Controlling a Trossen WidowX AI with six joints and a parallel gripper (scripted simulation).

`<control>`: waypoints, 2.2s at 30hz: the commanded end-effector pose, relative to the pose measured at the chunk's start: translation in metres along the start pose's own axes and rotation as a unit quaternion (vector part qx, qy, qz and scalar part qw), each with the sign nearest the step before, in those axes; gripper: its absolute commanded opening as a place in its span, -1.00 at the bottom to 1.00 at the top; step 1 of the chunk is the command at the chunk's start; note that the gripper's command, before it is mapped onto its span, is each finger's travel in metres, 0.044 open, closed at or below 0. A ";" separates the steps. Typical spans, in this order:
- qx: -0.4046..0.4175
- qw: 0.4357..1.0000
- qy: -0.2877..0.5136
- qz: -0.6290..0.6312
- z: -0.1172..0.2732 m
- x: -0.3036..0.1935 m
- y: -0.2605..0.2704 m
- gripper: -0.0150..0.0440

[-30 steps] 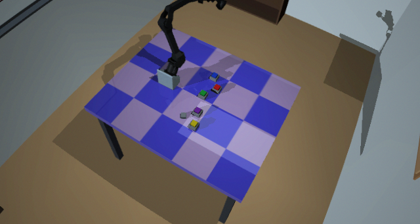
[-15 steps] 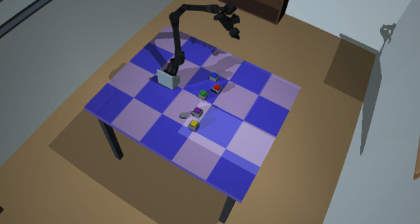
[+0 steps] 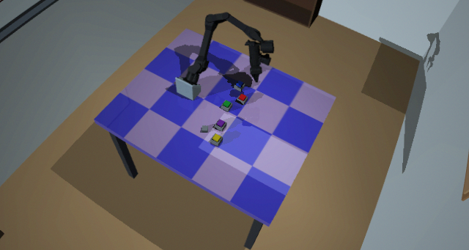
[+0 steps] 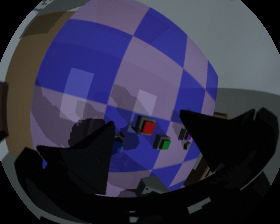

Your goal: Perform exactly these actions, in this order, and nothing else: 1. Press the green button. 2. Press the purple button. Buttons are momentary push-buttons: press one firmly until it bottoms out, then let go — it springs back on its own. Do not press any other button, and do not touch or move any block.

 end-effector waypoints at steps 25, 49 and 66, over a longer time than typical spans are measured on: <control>0.188 0.946 0.095 -0.248 -0.086 -0.177 -0.059 0.33; 0.188 0.946 0.095 -0.248 -0.092 -0.178 -0.056 -0.42; 0.189 0.945 0.094 -0.248 -0.117 -0.180 -0.044 -0.42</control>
Point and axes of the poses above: the point midway between the two fingers, 35 mm back from their tips, its own z axis back along the fingers, its own y axis across the jaws, x = y × z, the point moved 2 cm from there along z, back along the fingers, and after that the axes turned 12 degrees about z, right-handed, at the moved point
